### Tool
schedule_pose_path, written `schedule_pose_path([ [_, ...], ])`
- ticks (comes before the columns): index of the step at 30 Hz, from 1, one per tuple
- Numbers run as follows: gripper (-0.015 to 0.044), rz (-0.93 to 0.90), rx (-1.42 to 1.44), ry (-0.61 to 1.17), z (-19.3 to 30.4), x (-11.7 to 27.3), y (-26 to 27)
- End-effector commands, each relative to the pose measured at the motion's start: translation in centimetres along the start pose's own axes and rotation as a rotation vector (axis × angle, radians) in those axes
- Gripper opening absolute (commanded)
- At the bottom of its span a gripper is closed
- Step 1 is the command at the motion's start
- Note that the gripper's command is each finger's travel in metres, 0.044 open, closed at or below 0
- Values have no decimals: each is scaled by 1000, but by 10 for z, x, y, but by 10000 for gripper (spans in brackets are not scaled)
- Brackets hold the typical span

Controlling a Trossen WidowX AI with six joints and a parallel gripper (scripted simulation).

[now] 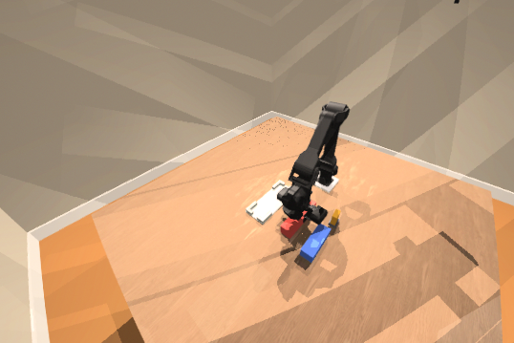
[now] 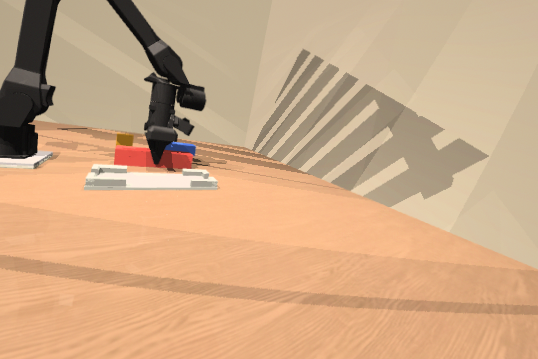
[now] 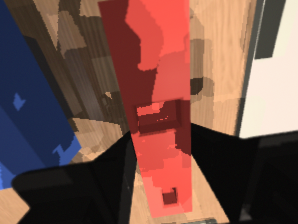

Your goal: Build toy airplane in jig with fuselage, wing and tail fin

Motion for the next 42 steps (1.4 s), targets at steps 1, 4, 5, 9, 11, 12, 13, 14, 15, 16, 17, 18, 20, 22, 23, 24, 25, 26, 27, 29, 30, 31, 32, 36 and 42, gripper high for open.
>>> schedule_pose_path([
  [1,111,-3,3,-1,0,-1,0],
  [4,33,-3,3,-11,-2,2,2],
  [5,6,-3,3,-18,-4,4,3],
  [9,0,-3,4,-38,-9,12,7],
  [11,0,-3,4,-37,-10,15,6],
  [12,0,-3,4,-36,-10,17,6],
  [13,0,-3,4,-35,-10,20,6],
  [14,0,-3,4,-34,-11,23,6],
  [15,0,-3,4,-33,-11,26,6],
  [16,0,-3,4,-32,-11,29,5],
  [17,0,-3,4,-31,-12,32,5],
  [18,0,-3,4,-31,-12,35,5],
  [20,0,-3,4,-29,-12,41,5],
  [22,0,-3,3,-27,-12,47,4],
  [23,0,-3,3,-26,-12,50,4],
  [24,0,-3,3,-25,-12,53,4],
  [25,0,-3,3,-24,-12,56,4],
  [26,0,-3,3,-23,-12,59,4],
  [27,0,-3,3,-22,-12,63,3],
  [29,0,-3,3,-20,-12,69,3],
  [30,0,-3,3,-19,-12,72,3],
  [31,0,-3,3,-18,-11,75,3],
  [32,0,-3,3,-17,-11,78,2],
  [36,0,-3,3,-13,-9,91,2],
  [42,0,-3,3,-8,-6,109,1],
])
Point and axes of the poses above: the point midway between the two fingers, 35 mm back from their tips, its own x axis back along the fingers, its own y axis across the jaws, z = x × y, the point moved 4 cm from there along x, back along the fingers, and after that the axes turned 8 degrees about x, right-handed, at the moved point
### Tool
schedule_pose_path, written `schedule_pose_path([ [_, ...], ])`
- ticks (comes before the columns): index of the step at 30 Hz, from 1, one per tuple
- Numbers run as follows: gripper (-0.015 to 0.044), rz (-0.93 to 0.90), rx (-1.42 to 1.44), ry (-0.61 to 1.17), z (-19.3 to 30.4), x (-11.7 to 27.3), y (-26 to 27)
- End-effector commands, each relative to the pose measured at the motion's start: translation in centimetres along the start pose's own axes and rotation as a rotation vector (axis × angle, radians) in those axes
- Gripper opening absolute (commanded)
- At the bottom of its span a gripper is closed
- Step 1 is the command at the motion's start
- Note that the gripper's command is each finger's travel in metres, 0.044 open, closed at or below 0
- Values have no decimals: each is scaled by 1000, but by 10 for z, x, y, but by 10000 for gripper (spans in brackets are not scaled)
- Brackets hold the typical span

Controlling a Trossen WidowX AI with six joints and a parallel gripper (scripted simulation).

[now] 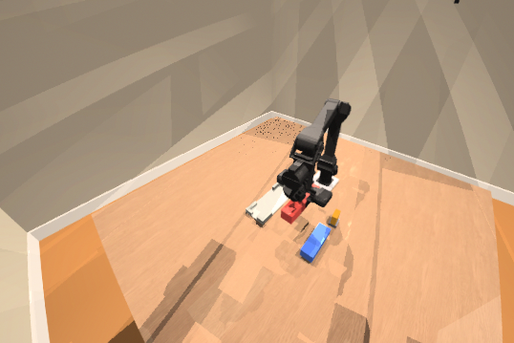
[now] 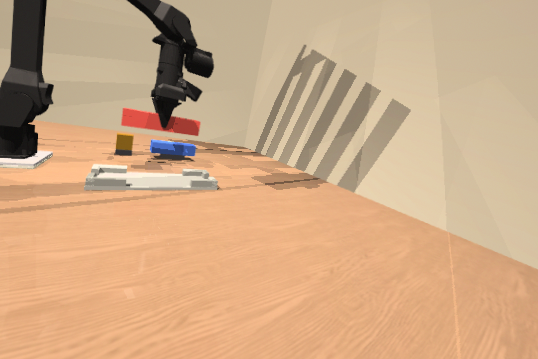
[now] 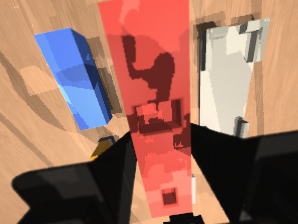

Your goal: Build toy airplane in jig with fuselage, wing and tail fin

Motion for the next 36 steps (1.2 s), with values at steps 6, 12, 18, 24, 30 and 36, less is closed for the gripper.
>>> schedule_pose_path([
  [6,0,-4,3,6,7,30,-1],
  [12,0,-3,3,7,7,30,-5],
  [18,0,-2,4,7,6,23,-23],
  [24,0,0,5,7,6,15,-40],
  [30,0,2,6,7,8,7,-58],
  [36,0,3,7,7,11,-1,-75],
])
Point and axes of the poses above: the point midway between the two fingers, 35 mm back from their tips, its own x axis back along the fingers, its own y axis across the jaws, z = x × y, the point moved 4 cm from there along x, back along the fingers, and after that the axes turned 8 degrees about x, right-handed, at the moved point
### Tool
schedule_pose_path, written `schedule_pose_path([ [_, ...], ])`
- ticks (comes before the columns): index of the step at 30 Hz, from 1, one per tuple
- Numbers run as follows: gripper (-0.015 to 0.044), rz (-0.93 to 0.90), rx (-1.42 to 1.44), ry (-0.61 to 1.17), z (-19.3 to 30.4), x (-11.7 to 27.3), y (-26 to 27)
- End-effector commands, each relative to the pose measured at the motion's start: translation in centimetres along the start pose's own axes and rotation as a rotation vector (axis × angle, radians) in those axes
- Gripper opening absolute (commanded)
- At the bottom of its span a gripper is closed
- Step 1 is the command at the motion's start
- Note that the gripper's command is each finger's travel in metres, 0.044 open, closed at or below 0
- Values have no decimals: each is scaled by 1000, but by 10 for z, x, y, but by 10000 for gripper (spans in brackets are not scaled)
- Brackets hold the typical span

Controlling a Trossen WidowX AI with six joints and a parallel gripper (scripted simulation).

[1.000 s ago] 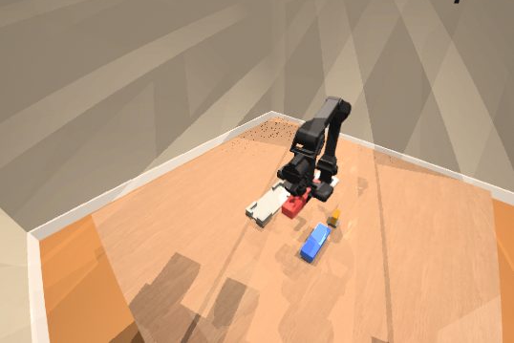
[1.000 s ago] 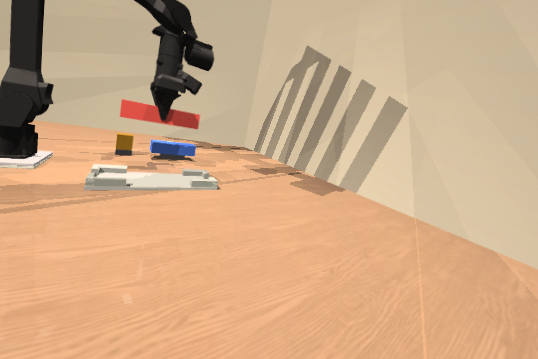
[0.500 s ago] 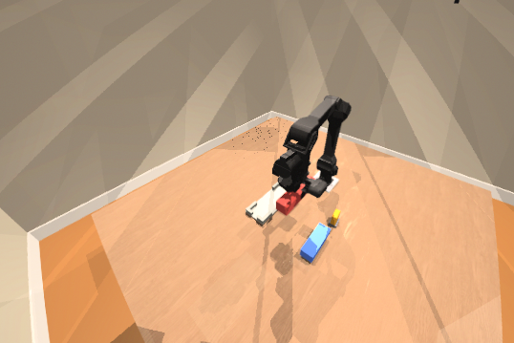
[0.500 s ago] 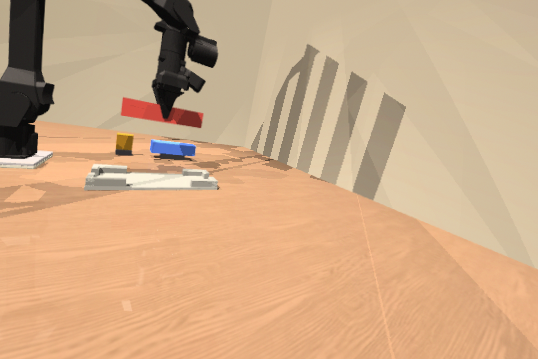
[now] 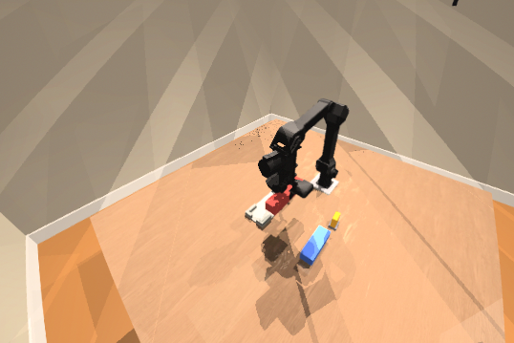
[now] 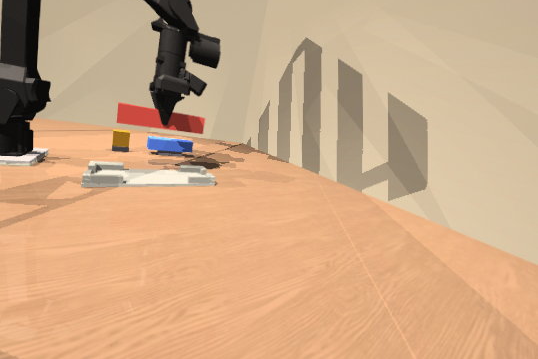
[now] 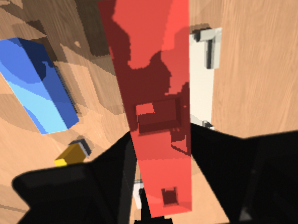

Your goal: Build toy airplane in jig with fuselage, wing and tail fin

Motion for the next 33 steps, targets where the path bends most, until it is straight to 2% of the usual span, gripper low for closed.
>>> schedule_pose_path([
  [1,0,-4,3,2,3,-7,-12],
  [28,0,2,6,5,33,-40,-82],
  [33,131,2,6,5,33,-40,-82],
])
Point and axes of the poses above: the point midway between the two fingers, 35 mm back from their tips, its own x axis back along the fingers, its own y axis across the jaws, z = x × y, the point moved 4 cm from there along x, back along the fingers, and after that the axes turned 8 degrees about x, right-handed, at the moved point
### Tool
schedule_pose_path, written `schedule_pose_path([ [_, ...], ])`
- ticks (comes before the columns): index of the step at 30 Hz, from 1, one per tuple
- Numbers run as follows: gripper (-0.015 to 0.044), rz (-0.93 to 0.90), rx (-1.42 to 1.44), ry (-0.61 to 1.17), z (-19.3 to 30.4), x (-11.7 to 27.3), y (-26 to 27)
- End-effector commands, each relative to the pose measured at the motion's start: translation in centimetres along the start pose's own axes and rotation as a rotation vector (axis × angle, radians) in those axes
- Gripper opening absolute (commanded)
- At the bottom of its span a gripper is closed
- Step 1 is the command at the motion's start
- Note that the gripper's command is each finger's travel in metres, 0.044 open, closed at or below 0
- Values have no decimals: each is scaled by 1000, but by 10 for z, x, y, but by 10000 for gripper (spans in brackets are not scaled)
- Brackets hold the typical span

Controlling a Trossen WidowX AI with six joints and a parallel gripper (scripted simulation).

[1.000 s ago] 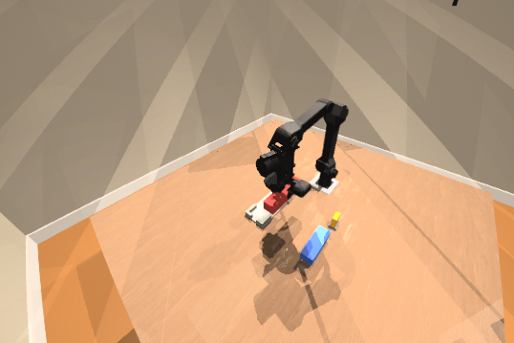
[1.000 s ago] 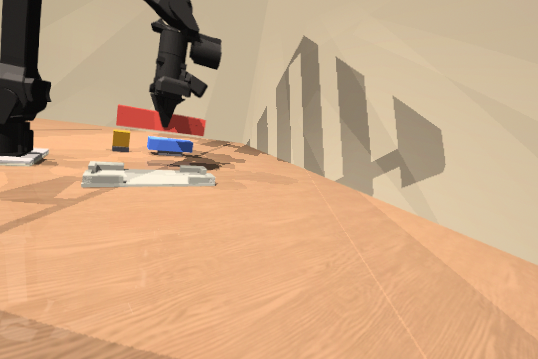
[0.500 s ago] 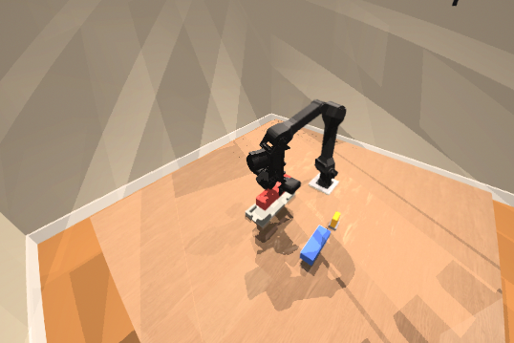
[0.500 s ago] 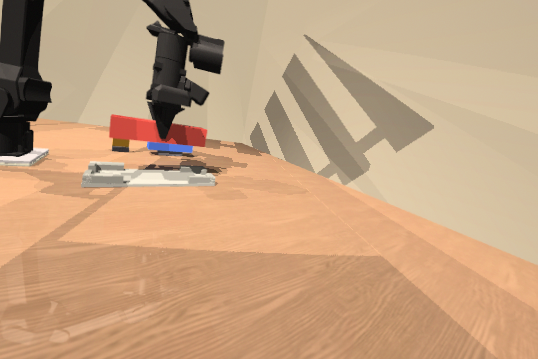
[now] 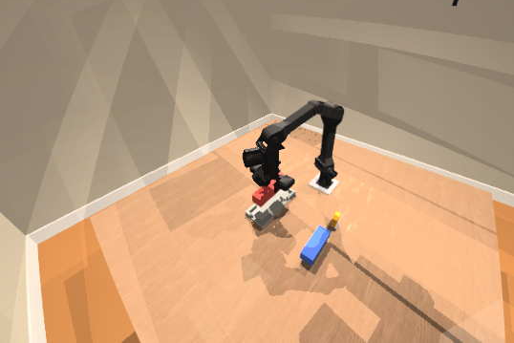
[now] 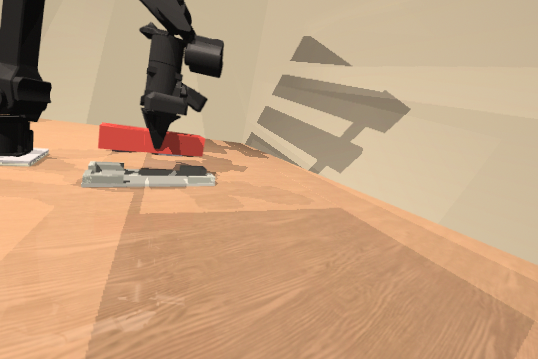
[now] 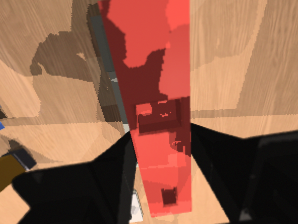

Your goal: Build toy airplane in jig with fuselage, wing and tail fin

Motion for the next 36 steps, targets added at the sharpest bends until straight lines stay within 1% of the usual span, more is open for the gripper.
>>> schedule_pose_path([
  [1,157,-3,4,-2,1,-1,-1],
  [2,184,-3,4,-2,1,-1,-1],
  [3,195,-3,4,-2,1,-1,-1],
  [18,195,-3,4,-2,0,-2,-1],
  [36,195,-3,4,-2,0,-32,-1],
])
Point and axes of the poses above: the point midway between the two fingers, 35 mm back from their tips, its own x axis back along the fingers, its own y axis across the jaws, z = x × y, the point moved 4 cm from there along x, back along the fingers, and after that the axes turned 8 degrees about x, right-handed, at the moved point
